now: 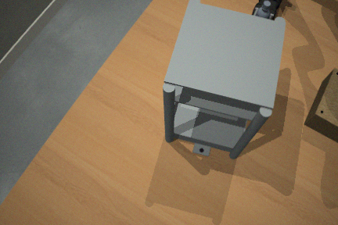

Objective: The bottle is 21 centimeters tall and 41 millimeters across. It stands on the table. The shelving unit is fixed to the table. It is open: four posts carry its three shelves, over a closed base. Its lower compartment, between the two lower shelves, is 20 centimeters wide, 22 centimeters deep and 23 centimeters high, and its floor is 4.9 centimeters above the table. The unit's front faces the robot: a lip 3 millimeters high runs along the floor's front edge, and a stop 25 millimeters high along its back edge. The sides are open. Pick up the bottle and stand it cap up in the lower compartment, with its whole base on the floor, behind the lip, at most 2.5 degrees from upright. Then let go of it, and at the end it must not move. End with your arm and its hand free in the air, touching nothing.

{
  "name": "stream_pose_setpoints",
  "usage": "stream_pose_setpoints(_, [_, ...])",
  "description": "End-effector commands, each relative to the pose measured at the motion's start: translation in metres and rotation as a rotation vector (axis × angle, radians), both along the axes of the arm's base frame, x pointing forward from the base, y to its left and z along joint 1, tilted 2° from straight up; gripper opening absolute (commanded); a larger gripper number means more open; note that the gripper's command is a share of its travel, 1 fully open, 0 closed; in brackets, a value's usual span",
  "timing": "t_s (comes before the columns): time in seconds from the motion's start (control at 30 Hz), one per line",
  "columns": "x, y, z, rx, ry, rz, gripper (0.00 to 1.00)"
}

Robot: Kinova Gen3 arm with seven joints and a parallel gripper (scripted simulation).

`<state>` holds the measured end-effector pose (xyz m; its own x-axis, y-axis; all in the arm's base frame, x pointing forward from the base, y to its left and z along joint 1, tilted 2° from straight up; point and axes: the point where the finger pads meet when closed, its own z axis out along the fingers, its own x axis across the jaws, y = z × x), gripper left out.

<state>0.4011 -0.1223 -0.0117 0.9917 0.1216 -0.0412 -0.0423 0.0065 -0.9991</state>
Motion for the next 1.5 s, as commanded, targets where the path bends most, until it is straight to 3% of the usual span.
stream_pose_setpoints(0.0, [0.000,0.000,0.001,-0.001,-0.002,0.000,0.00])
stream_pose_setpoints(1.0, [0.000,0.000,0.002,0.000,-0.003,0.002,0.00])
stream_pose_setpoints(1.47, [0.002,-0.001,0.031,0.016,-0.007,0.024,0.00])
